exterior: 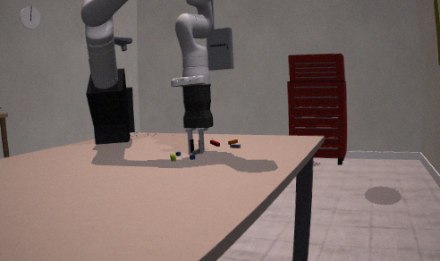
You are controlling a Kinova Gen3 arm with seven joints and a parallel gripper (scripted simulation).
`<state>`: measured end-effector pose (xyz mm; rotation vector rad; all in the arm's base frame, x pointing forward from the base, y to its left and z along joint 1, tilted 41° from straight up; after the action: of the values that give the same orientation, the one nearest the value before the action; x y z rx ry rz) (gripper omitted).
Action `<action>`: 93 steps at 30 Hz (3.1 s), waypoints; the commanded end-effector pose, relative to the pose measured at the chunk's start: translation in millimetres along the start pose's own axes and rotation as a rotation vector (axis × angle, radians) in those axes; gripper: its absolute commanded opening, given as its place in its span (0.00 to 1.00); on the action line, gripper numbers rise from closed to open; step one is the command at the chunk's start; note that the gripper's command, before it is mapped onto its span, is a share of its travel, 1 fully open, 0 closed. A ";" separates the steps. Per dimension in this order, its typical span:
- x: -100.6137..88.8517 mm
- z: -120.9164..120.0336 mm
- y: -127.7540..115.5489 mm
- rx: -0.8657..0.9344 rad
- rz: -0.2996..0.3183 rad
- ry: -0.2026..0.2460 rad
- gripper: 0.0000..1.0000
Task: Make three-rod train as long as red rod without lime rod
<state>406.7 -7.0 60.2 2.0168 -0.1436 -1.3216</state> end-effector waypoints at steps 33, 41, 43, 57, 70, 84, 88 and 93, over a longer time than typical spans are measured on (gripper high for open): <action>3.0 1.3 1.1 0.002 0.001 -0.004 0.54; 3.0 1.3 1.1 0.002 0.001 -0.004 0.24; 3.0 1.3 1.1 0.002 0.001 -0.004 0.24; 3.0 1.3 1.1 0.002 0.001 -0.004 0.24; 3.0 1.3 1.1 0.002 0.001 -0.004 0.24; -7.6 1.3 1.1 0.002 0.001 -0.004 0.24; -24.4 1.2 1.1 0.002 0.001 -0.004 0.24; -50.4 1.1 1.0 0.002 0.001 -0.004 0.24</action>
<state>384.6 -6.2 87.4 2.0119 -0.1844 -1.3494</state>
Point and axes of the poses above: the point where the finger pads meet when closed, its own x axis out along the fingers, its own z axis across the jaws, y = z × x, the point moved 6 cm from there along -x, back along the fingers, and after that the axes turned 9 degrees about -x, right-handed, at the moved point
